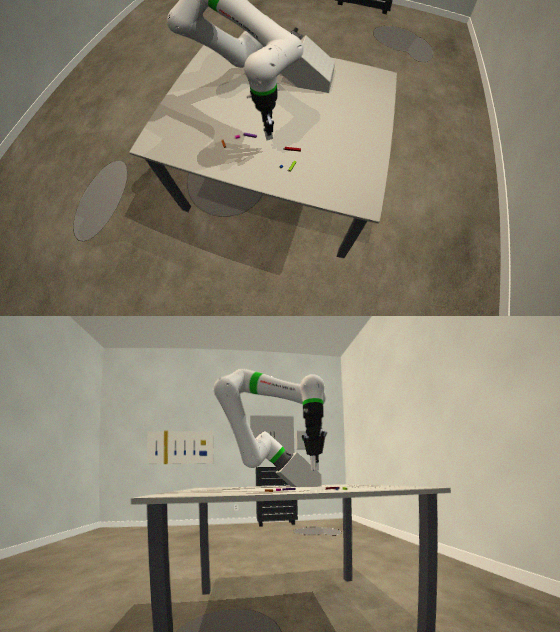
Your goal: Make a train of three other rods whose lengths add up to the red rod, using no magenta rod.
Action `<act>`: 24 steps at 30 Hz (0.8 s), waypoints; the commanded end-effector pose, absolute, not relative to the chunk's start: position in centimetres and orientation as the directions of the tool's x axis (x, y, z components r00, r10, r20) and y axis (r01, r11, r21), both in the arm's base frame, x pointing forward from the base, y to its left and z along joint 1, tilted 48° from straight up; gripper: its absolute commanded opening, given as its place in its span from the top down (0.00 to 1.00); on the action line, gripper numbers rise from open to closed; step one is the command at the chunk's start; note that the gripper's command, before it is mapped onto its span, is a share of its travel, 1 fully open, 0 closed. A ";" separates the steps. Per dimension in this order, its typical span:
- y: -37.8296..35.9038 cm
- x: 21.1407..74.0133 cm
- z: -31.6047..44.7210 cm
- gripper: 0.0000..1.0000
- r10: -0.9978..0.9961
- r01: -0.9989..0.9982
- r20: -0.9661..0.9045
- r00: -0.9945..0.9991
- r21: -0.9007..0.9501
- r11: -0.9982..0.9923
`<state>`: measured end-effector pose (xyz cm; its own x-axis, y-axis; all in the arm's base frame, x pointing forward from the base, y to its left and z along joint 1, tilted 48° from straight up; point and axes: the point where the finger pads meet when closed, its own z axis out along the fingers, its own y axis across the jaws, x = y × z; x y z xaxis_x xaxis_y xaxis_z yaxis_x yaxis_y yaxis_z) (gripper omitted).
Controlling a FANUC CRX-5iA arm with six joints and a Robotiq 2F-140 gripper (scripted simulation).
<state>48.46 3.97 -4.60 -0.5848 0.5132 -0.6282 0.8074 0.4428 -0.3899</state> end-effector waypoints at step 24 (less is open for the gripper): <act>-1.3 49.1 -9.6 0.97 0.513 0.807 -0.628 -0.585 -0.389 0.443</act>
<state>49.04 -1.21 -9.43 -0.5848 0.5132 -0.6282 0.8074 0.4429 -0.3898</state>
